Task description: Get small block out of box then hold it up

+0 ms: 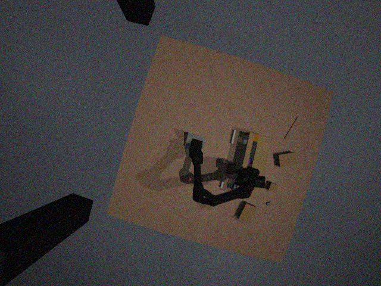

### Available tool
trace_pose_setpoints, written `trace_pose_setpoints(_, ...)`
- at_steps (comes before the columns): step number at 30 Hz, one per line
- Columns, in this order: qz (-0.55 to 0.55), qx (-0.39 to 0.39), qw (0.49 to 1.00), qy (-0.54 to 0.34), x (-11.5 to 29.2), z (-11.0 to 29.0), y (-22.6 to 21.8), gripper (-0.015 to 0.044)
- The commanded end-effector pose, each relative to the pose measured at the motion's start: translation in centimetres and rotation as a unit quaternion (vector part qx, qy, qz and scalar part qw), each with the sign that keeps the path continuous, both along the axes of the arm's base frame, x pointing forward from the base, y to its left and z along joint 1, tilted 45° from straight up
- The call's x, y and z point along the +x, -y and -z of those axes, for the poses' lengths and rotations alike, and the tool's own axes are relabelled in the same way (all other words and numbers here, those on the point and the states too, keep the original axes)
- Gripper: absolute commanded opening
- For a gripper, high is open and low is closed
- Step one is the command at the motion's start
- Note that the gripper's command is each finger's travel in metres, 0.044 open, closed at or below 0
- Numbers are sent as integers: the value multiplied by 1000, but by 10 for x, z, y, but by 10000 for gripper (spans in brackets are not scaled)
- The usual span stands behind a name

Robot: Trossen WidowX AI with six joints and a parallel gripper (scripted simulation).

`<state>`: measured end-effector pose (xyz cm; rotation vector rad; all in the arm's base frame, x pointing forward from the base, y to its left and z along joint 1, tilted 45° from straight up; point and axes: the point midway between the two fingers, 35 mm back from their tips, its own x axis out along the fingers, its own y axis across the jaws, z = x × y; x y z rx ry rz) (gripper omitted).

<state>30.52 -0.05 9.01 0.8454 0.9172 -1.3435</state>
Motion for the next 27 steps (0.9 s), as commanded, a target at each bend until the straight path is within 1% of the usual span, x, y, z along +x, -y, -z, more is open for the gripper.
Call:
trace_pose_setpoints(1, 0, -3, 1000, -4, -2, 6, 6, 400)
trace_pose_setpoints(6, 0, -4, 1000, -4, -2, 11, 11, 400)
trace_pose_setpoints(10, -1, -1, 1000, -1, 0, 7, 6, 400)
trace_pose_setpoints(27, -2, 0, 1000, -1, -3, 38, -25, 400)
